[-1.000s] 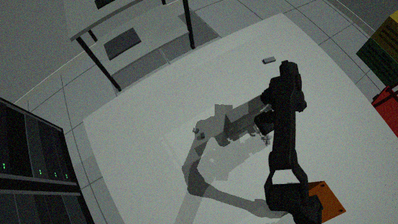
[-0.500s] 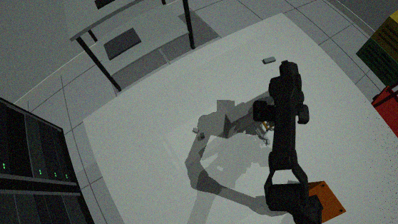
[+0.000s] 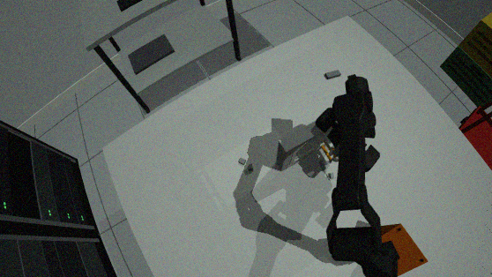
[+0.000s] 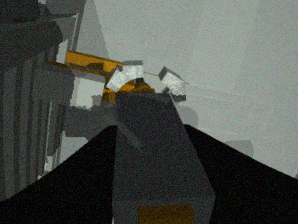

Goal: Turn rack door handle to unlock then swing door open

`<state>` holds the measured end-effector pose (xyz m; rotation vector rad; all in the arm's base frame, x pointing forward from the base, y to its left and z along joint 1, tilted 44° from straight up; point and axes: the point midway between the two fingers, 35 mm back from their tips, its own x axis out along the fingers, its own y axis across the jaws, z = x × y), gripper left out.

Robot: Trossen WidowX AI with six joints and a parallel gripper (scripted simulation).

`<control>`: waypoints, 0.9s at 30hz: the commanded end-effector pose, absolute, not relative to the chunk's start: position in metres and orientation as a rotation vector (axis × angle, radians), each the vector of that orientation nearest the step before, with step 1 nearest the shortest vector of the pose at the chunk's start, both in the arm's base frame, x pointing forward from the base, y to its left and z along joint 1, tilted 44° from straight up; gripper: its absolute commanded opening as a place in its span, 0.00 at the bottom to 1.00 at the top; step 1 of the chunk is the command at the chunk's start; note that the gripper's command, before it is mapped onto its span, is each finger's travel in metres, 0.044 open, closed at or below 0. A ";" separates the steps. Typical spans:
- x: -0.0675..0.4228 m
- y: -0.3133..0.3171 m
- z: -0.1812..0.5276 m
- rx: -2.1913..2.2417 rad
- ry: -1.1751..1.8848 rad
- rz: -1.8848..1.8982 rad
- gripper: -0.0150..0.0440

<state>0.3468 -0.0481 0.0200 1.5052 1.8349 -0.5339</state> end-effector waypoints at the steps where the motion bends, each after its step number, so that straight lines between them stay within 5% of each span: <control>1: 0.347 -0.048 0.020 1.621 1.824 -0.715 0.29; 10: 0.347 -0.048 0.020 1.871 1.756 -1.147 0.29; 20: 0.347 -0.048 0.020 1.875 1.754 -1.156 0.29; 27: 0.347 -0.048 0.020 1.875 1.754 -1.156 0.60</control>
